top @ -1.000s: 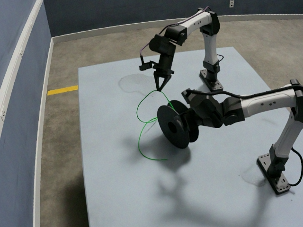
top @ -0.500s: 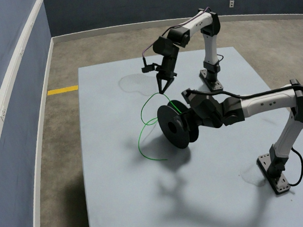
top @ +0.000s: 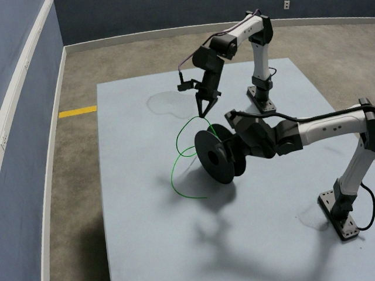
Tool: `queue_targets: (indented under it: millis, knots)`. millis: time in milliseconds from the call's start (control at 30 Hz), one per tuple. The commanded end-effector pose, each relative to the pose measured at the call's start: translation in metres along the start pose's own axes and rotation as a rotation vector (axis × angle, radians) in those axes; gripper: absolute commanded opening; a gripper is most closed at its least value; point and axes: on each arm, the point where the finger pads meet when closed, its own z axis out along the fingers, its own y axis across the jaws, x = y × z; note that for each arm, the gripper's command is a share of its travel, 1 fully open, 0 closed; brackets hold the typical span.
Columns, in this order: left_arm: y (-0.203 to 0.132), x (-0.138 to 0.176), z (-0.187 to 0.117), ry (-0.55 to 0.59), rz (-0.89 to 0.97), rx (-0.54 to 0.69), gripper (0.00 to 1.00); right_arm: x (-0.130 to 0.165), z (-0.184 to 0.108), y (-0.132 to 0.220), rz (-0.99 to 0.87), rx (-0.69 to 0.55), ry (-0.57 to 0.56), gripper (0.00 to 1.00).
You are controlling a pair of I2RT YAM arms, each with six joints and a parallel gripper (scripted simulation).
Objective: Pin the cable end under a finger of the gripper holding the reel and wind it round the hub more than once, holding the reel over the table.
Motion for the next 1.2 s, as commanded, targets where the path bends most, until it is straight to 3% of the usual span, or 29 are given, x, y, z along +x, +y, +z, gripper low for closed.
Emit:
queue_targets:
  millis: [0, 433, 633, 1167]
  knots:
    - [0.000, 0.002, 0.004, -0.004, 0.004, -0.002, 0.75, 0.009, -0.014, 0.007, -0.017, -0.043, 0.002, 0.00]
    - [-0.001, 0.004, 0.003, -0.002, -0.002, -0.004, 0.75, 0.003, -0.025, 0.008, -0.014, -0.045, -0.002, 0.00]
    - [0.002, -0.019, -0.002, -0.038, 0.029, -0.018, 0.75, 0.008, -0.019, 0.008, -0.020, -0.048, 0.002, 0.00]
    - [-0.001, -0.019, -0.007, -0.033, 0.023, -0.017, 0.75, 0.006, -0.001, 0.001, -0.008, -0.016, 0.003, 0.00]
